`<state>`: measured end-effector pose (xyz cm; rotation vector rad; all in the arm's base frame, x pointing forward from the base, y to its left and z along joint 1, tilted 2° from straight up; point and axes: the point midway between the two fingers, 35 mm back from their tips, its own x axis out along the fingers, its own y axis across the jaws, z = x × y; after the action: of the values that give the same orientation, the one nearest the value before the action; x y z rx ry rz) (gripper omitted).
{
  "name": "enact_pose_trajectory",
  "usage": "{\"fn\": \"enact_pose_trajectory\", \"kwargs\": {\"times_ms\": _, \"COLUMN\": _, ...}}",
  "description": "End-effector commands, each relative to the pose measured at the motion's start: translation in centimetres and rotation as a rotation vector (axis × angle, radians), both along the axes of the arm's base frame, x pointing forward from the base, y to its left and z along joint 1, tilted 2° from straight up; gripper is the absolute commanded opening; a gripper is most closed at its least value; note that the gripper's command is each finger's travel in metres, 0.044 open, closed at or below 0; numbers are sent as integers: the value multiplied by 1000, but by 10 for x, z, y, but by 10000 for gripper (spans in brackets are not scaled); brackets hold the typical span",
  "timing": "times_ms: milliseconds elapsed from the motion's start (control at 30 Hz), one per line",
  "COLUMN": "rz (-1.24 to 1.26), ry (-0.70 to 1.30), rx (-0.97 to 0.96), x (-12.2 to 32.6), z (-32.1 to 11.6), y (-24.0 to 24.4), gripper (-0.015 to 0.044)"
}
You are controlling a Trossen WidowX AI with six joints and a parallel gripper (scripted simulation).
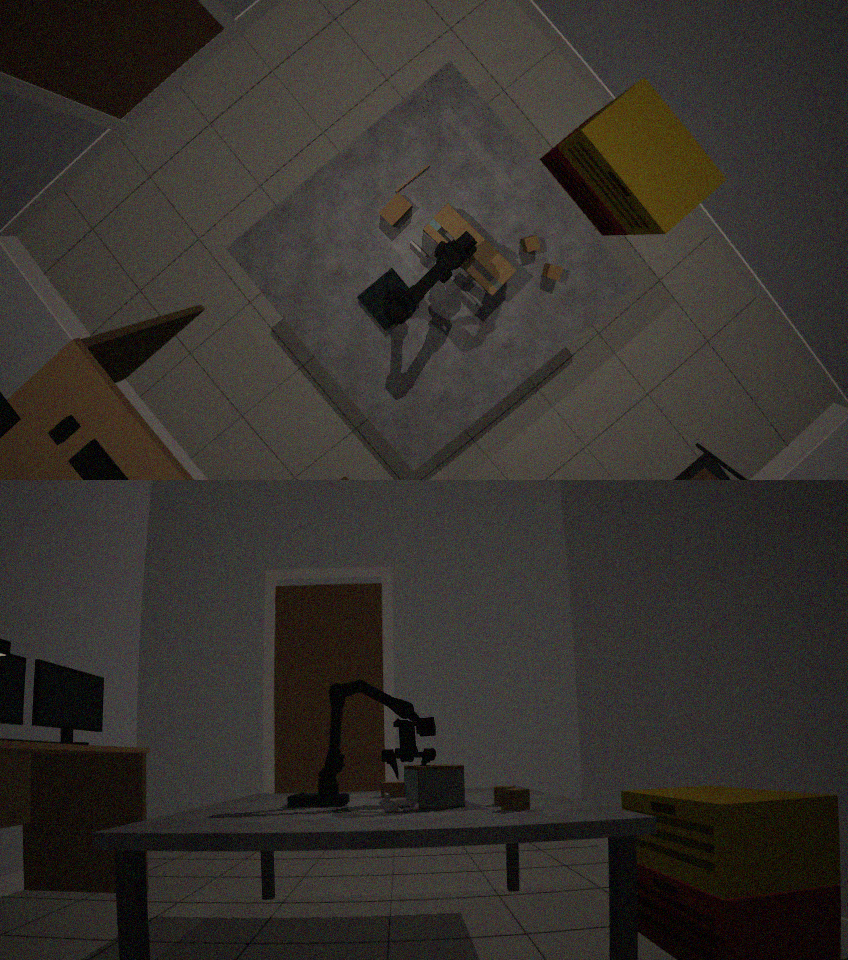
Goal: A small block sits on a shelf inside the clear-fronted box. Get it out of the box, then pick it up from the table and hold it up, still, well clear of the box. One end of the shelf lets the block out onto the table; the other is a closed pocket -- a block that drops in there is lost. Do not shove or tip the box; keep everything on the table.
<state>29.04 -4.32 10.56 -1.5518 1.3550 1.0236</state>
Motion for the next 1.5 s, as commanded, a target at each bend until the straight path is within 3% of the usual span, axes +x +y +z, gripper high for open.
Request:
{"fn": "enact_pose_trajectory", "kwargs": {"times_ms": 0, "rz": 3, "ry": -2, "rx": 4, "x": 1, "z": 0, "y": -3, "gripper": 400}}
{"fn": "enact_pose_trajectory", "kwargs": {"times_ms": 1467, "rz": 3, "ry": -3, "rx": 2, "x": 4, "z": 0, "y": -26, "gripper": 400}}
